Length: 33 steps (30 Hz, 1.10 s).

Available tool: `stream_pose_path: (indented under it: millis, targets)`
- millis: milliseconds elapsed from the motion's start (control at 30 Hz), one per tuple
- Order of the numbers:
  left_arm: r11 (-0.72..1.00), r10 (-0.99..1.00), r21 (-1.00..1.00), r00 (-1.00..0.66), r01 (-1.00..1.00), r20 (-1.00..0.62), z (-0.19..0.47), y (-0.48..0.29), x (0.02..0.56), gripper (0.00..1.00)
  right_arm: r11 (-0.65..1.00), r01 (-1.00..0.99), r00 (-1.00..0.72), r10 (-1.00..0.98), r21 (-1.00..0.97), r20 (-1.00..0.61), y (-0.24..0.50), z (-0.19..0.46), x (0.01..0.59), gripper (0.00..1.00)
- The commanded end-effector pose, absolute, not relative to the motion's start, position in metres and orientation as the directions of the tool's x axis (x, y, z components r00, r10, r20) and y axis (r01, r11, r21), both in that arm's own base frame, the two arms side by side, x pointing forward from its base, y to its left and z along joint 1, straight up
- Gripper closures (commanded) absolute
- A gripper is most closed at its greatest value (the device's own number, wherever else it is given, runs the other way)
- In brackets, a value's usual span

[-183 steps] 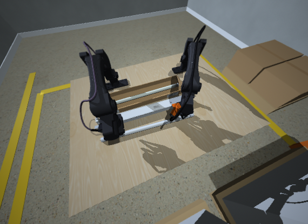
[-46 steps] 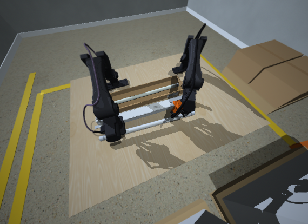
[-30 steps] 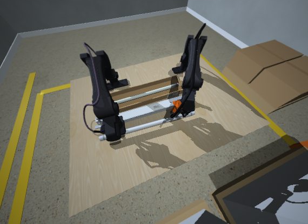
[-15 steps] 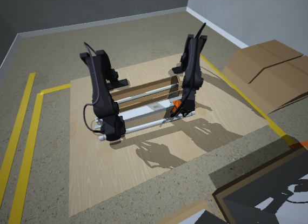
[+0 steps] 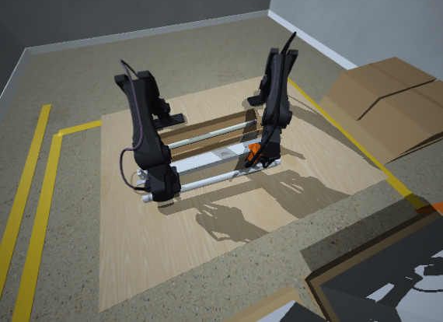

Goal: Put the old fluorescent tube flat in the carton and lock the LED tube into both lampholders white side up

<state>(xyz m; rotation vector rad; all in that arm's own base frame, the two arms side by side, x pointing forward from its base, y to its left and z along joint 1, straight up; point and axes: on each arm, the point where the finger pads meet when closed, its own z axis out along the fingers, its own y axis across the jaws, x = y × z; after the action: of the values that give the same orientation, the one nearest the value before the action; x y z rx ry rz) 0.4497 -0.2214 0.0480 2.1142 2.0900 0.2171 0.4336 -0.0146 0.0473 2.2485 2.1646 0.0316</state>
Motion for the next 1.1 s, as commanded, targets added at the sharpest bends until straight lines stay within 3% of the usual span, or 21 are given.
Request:
stream_pose_path:
  millis: [0, 1067]
  targets:
    - [-0.008, 0.999, 0.273, 0.017, 0.962, -0.034, 0.068, -0.229, 0.453, 0.89, -0.048, 0.997, 0.049, 0.999, 0.057, -0.01, -0.018, 0.053, 0.432, 0.89]
    - [0.005, 0.998, 0.317, 0.013, 0.949, -0.055, 0.078, -0.229, 0.462, 0.89, -0.054, 0.996, 0.055, 0.998, 0.077, -0.012, -0.02, 0.058, 0.432, 0.89]
